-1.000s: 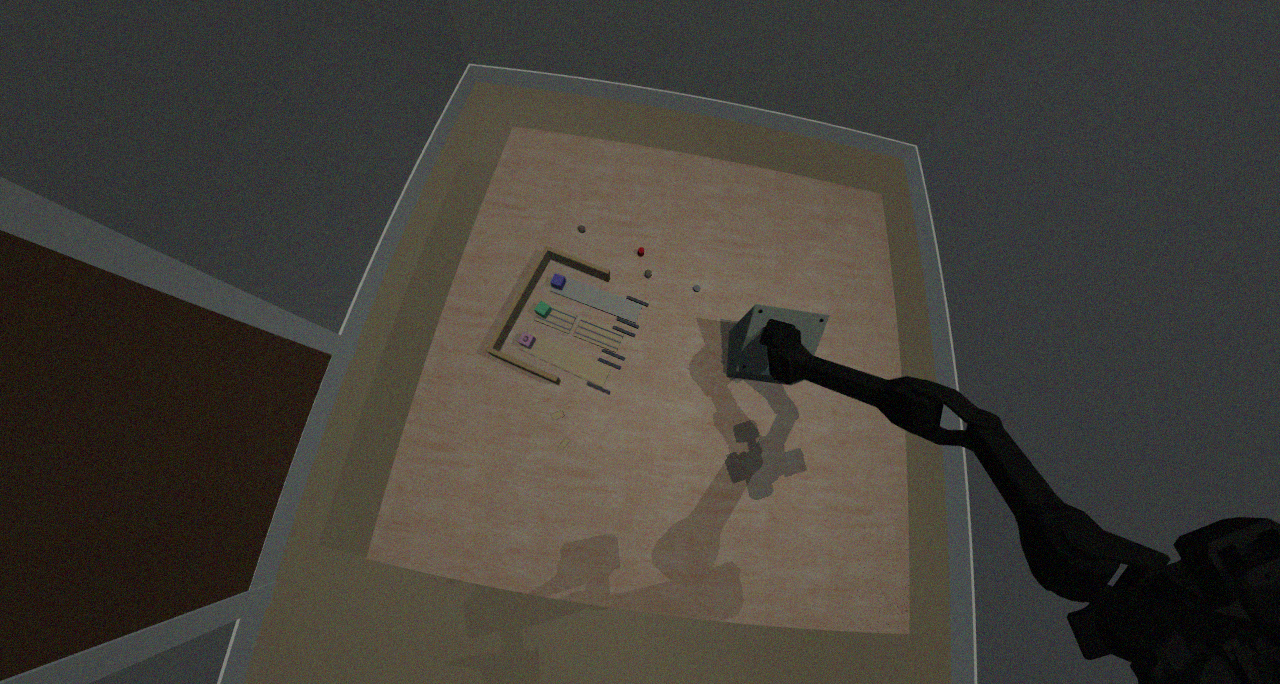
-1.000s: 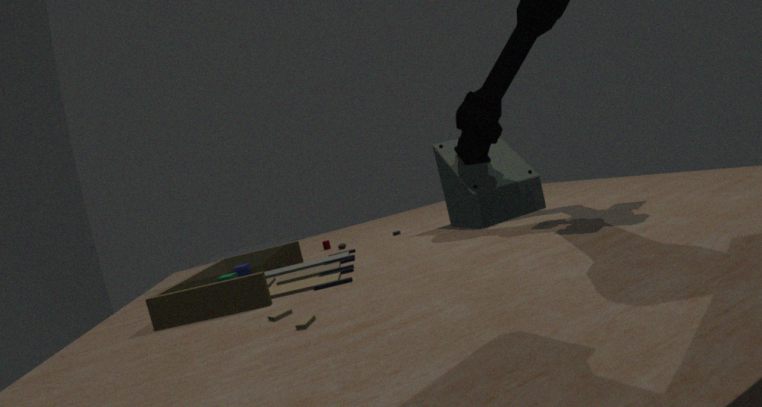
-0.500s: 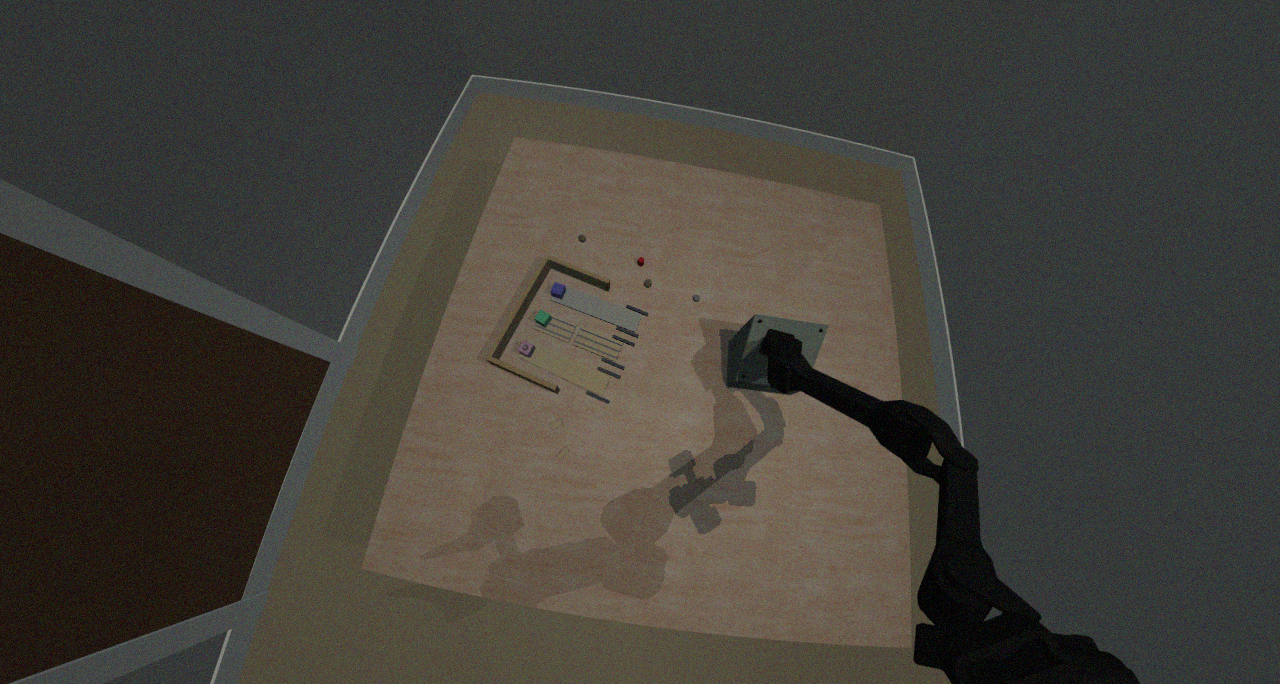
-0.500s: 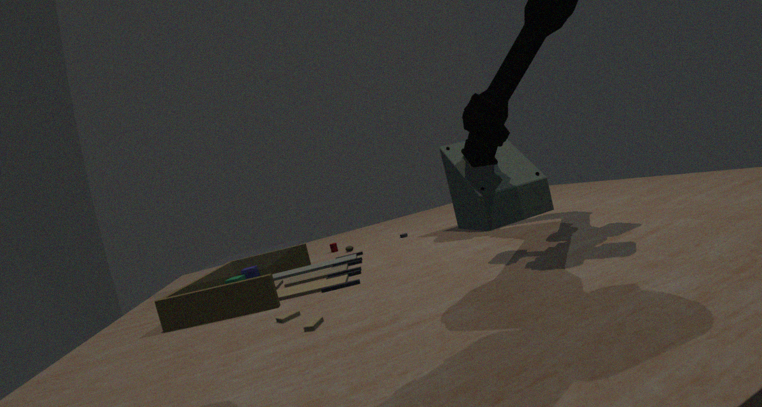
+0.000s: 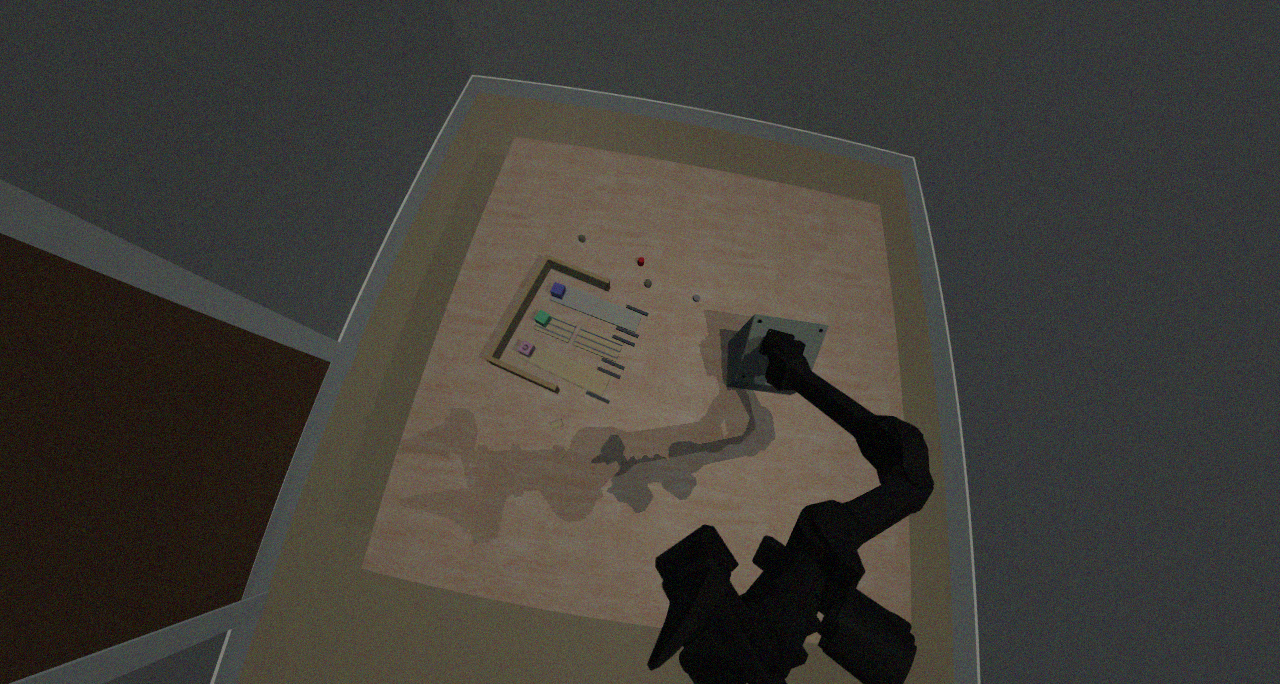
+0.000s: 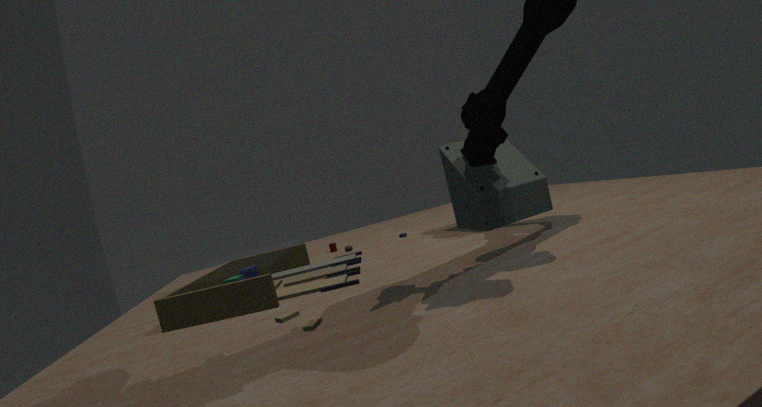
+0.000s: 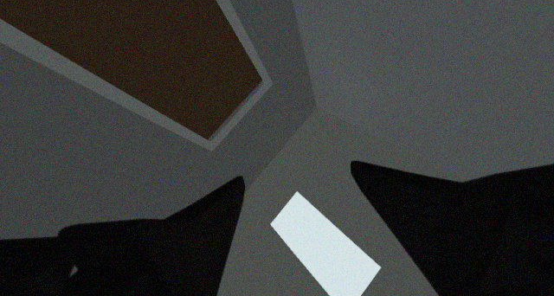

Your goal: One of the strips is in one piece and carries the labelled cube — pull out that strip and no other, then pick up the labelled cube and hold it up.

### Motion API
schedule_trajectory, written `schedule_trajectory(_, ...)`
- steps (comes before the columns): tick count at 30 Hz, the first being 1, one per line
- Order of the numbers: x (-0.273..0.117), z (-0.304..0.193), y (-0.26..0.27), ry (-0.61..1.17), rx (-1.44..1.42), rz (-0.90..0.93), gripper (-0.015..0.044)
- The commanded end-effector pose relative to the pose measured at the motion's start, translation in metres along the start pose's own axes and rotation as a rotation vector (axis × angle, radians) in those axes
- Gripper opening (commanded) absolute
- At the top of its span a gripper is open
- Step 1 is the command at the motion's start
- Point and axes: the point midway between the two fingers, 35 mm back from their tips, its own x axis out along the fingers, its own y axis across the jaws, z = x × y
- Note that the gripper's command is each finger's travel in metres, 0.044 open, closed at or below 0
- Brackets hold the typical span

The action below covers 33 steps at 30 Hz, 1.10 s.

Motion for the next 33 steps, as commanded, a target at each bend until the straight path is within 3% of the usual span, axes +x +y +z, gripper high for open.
schedule_trajectory(1, 0.003, 0.026, 0.07, -0.081, 0.13, 0.109, 0.04)
schedule_trajectory(9, -0.013, 0.055, 0.179, -0.183, 0.401, 0.326, 0.04)
schedule_trajectory(16, -0.051, 0.069, 0.273, -0.208, 0.677, 0.568, 0.04)
schedule_trajectory(25, -0.13, 0.072, 0.38, -0.107, 1.081, 0.93, 0.04)
schedule_trajectory(33, -0.223, 0.065, 0.446, 0.138, 1.47, 1.253, 0.04)
